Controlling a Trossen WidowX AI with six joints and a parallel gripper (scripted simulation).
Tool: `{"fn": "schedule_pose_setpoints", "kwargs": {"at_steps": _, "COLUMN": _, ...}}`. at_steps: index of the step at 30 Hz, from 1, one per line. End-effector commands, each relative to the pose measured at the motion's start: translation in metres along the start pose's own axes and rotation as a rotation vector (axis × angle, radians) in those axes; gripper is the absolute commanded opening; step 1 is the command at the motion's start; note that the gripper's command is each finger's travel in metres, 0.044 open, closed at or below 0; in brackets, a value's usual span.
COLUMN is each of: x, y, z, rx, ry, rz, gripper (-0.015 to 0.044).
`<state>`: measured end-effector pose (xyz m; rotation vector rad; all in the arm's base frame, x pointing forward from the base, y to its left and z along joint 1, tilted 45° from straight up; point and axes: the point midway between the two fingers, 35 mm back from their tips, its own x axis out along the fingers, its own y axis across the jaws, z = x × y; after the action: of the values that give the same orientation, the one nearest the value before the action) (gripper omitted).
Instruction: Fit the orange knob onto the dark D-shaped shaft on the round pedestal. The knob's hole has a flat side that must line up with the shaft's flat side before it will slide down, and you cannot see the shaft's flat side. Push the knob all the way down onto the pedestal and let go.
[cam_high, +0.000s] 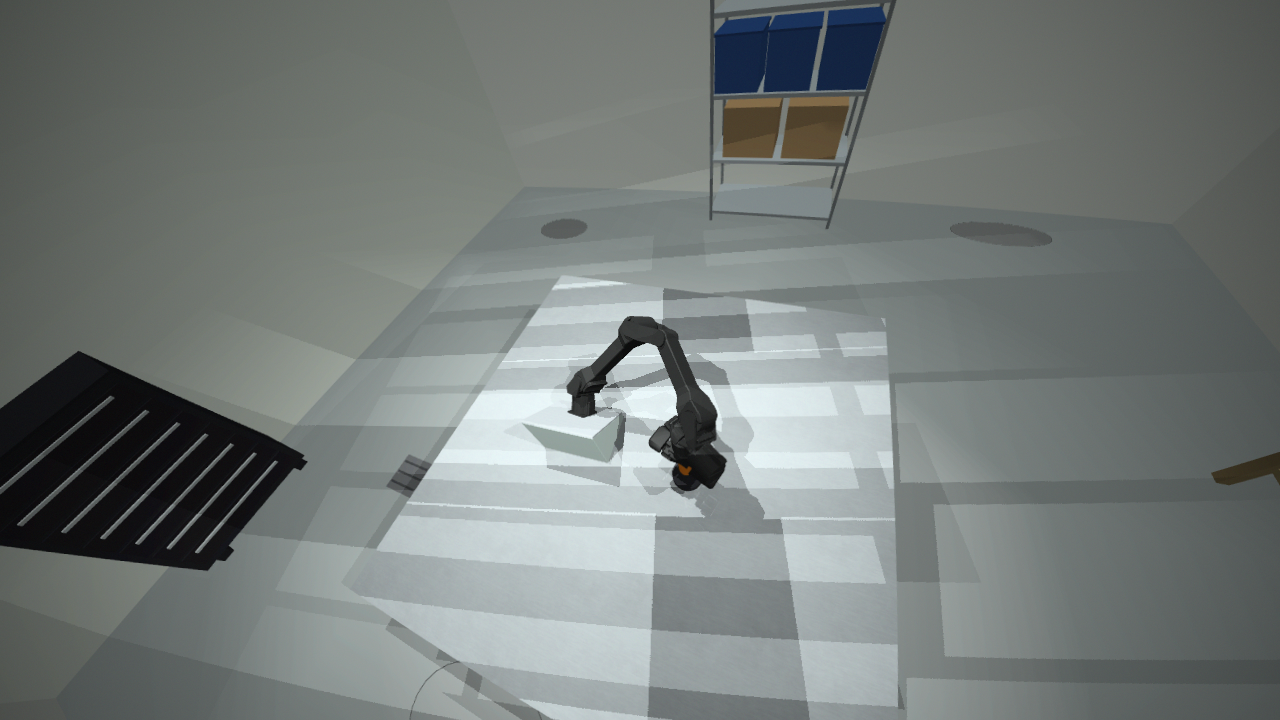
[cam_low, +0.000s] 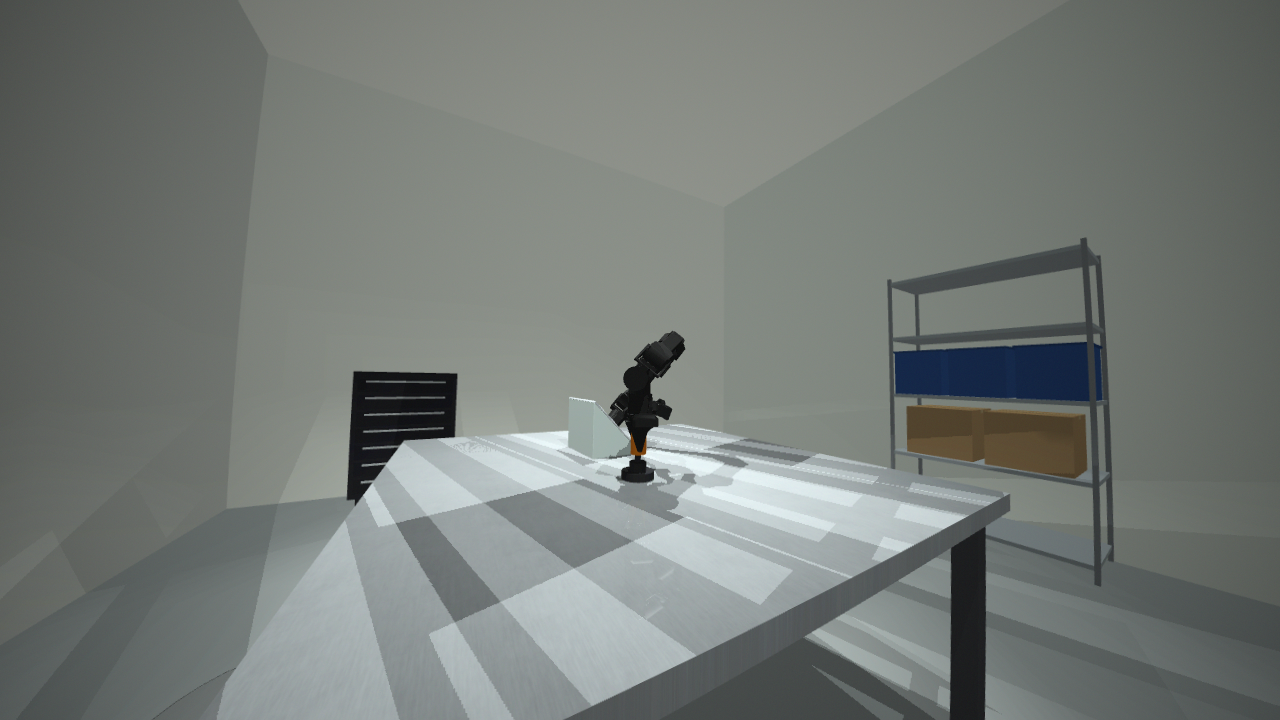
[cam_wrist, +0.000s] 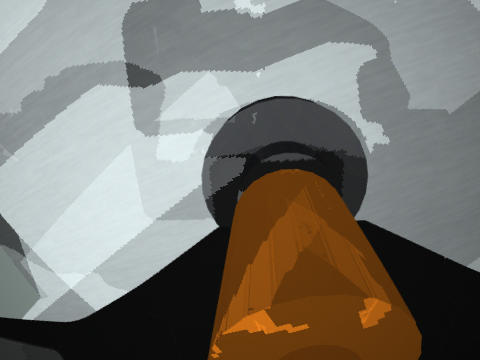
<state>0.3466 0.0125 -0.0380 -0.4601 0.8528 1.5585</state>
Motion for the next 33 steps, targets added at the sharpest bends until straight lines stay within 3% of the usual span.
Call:
{"fn": "schedule_pose_setpoints", "kwargs": {"at_steps": 1, "x": -0.0035, "y": -0.0019, "z": -0.0022, "rx": 0.636, "ry": -0.002, "rz": -0.009, "gripper": 0.0}}
{"fn": "schedule_pose_setpoints", "kwargs": {"at_steps": 12, "x": -0.0044, "y": -0.0028, "z": -0.0067, "rx": 1.356, "ry": -0.006, "rz": -0.009, "gripper": 0.0}}
{"fn": "schedule_pose_setpoints", "kwargs": {"at_steps": 33, "x": -0.0034, "y": -0.0012, "z": -0.0064, "rx": 1.368, "ry": -0.006, "rz": -0.009, "gripper": 0.0}}
